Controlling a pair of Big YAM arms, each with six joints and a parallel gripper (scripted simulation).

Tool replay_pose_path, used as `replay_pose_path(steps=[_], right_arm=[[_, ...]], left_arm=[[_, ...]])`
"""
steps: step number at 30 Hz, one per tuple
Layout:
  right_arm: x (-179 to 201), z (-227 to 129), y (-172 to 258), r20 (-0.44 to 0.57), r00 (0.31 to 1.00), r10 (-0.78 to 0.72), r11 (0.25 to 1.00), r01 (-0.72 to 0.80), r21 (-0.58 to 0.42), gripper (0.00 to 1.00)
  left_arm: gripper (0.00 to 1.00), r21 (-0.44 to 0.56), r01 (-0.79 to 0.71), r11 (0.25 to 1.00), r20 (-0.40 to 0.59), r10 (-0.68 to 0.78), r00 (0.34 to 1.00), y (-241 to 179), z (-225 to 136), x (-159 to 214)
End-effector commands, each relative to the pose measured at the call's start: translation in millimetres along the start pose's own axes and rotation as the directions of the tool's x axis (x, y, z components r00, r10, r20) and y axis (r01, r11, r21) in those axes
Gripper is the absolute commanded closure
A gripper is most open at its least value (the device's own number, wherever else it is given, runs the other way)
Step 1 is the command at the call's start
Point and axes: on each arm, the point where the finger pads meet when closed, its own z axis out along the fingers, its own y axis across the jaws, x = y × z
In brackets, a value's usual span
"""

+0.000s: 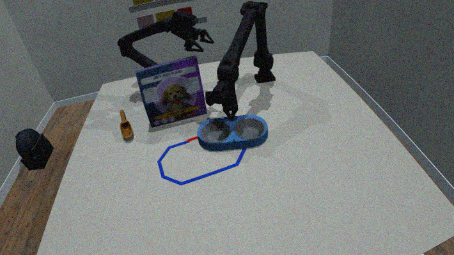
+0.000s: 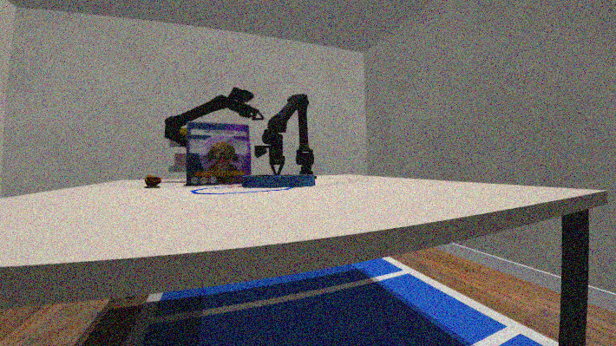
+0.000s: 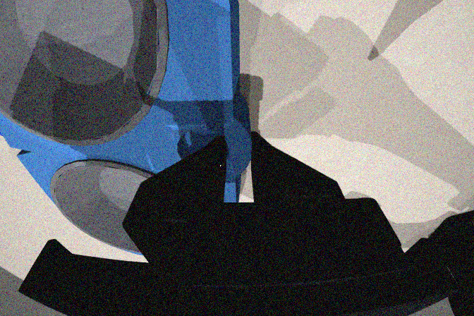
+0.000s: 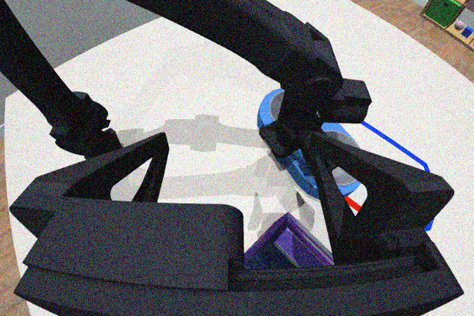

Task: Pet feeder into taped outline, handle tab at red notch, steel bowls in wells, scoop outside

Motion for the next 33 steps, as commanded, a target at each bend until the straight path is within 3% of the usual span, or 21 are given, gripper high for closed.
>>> replay_pose_path(steps=[1, 33], right_arm=[[-16.5, -6.4, 0.9, 0.036, 0.999, -0.016, 1.0, 0.016, 0.0, 0.0], [-16.5, -6.4, 0.9, 0.036, 0.999, -0.016, 1.0, 0.016, 0.0, 0.0]], left_arm=[[0.9, -0.021, 0.029, 0.999, 0.011, -0.028, 1.0, 19.3, -8.0, -28.6], [0.9, -0.02, 0.148, 0.989, 0.015, -0.148, 0.989, 58.7, -8.3, -92.6]])
